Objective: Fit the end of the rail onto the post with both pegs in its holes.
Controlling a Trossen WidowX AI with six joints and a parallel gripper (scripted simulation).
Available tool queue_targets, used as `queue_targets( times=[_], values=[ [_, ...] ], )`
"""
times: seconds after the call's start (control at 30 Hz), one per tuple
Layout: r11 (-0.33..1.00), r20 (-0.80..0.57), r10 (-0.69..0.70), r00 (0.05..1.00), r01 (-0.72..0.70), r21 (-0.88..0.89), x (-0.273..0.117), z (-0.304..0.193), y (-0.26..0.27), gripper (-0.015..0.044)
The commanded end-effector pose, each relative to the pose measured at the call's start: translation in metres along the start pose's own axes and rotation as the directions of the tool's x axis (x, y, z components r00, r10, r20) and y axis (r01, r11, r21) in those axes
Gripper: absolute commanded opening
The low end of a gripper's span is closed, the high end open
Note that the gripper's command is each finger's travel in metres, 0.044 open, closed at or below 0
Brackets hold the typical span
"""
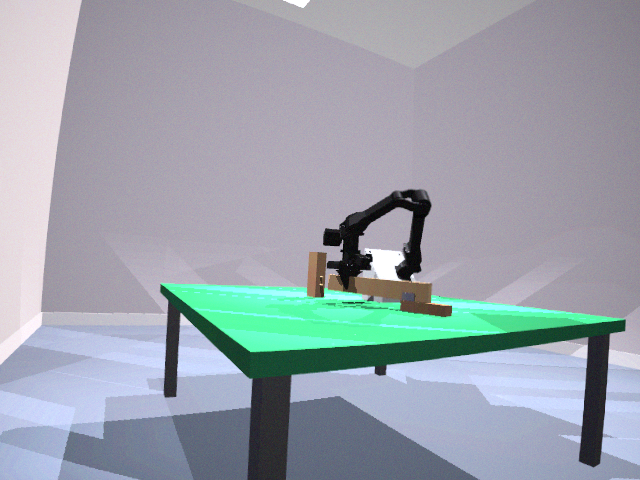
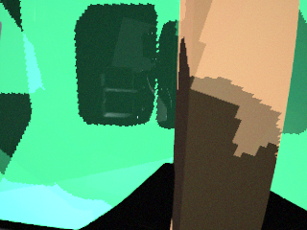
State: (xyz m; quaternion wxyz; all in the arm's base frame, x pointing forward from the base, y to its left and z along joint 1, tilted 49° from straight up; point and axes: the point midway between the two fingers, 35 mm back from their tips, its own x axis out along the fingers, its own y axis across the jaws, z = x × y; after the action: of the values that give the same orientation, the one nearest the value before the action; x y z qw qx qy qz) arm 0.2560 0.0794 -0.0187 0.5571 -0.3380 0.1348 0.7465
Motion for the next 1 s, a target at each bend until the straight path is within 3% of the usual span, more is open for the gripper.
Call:
queue_targets(
  times=[0.0, 0.97],
  values=[
    [1.0, -0.002, -0.001, 1.0, 0.001, 0.002, -0.0019, -0.0004, 0.0002, 0.0],
    [1.0, -0.002, -0.001, 1.0, 0.001, 0.002, -0.0005, -0.0056, 0.0006, 0.0]
  ],
)
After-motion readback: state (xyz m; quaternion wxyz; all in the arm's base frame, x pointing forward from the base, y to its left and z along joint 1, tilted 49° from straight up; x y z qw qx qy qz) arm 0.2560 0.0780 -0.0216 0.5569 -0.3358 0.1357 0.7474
